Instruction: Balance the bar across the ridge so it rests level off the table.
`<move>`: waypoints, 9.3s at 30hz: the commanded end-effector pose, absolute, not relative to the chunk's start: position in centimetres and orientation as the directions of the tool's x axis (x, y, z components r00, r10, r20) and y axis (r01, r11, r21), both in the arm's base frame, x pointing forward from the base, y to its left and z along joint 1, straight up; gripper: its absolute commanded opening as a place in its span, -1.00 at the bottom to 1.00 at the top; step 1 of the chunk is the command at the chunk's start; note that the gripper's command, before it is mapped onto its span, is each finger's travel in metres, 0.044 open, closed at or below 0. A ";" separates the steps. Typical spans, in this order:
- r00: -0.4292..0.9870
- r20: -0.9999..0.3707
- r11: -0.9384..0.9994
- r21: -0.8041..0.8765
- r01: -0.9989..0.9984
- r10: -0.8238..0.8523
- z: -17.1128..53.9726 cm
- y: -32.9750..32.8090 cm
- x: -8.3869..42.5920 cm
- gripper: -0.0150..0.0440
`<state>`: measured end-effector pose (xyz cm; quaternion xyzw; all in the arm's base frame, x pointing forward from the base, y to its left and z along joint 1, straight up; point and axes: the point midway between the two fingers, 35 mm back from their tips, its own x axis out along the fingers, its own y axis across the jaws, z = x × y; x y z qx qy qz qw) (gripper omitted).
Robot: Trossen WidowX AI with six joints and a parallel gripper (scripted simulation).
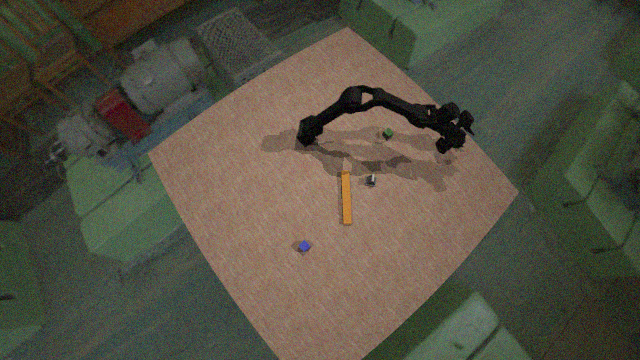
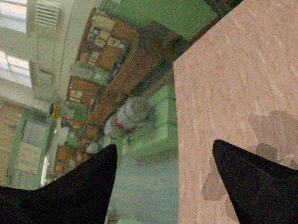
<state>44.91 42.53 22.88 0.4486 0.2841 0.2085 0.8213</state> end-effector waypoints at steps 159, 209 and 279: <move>0.027 -1.000 0.786 0.012 0.618 -0.005 12.0 -5.8 33.9 -0.49; 0.027 -1.000 0.817 -0.011 -0.577 0.006 15.0 8.3 35.5 -0.49; 0.027 -1.000 0.749 -0.012 -0.663 0.008 10.7 10.7 34.9 -0.49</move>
